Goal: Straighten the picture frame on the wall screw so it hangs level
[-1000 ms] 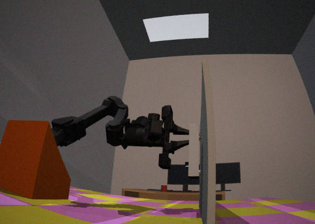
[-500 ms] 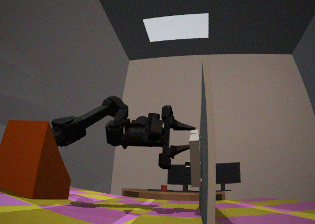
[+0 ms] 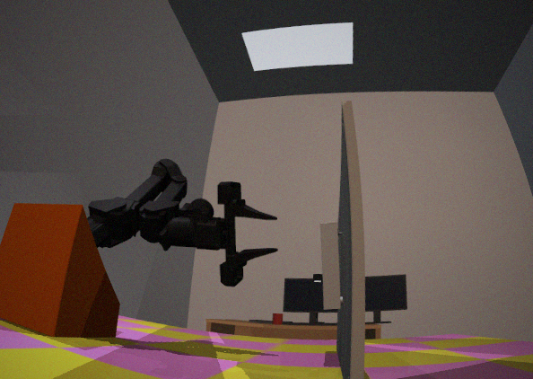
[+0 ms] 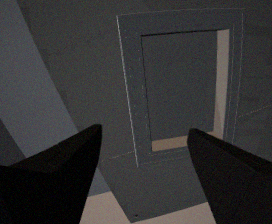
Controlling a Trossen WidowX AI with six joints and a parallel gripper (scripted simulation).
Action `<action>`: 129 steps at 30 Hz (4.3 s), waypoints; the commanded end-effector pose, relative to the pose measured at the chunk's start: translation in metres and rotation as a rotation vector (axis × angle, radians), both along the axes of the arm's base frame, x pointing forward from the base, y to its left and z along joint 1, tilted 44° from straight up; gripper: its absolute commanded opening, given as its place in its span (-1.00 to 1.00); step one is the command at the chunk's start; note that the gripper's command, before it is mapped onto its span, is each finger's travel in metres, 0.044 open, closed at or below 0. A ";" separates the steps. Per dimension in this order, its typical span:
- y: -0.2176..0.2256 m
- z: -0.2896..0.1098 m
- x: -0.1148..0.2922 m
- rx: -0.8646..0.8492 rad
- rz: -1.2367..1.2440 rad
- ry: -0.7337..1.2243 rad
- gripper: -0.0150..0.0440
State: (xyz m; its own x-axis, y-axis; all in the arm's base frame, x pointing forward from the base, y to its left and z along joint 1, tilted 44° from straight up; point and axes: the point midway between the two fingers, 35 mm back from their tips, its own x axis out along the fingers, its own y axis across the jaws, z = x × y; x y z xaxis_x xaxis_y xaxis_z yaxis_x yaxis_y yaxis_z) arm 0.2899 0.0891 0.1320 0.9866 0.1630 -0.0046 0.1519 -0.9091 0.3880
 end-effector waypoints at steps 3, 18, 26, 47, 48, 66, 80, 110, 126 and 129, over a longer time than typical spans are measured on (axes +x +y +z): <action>-0.017 0.019 0.012 0.005 0.004 -0.008 0.39; -0.085 0.083 0.001 0.023 -0.011 -0.016 0.39; -0.087 0.085 -0.003 0.030 0.001 -0.003 0.39; -0.087 0.085 -0.003 0.030 0.001 -0.003 0.39; -0.087 0.085 -0.003 0.030 0.001 -0.003 0.39; -0.087 0.085 -0.003 0.030 0.001 -0.003 0.39; -0.087 0.085 -0.003 0.030 0.001 -0.003 0.39; -0.078 0.076 0.000 0.018 -0.007 -0.003 0.39; 0.000 0.008 -0.025 -0.074 -0.024 0.018 0.39; 0.000 0.007 -0.025 -0.074 -0.024 0.019 0.39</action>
State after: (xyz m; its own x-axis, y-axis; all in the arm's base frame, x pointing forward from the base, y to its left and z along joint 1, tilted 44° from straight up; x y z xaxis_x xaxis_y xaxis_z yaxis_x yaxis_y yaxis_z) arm 0.2668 0.0891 0.1421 0.9892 0.1436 -0.0292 0.1415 -0.8842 0.4452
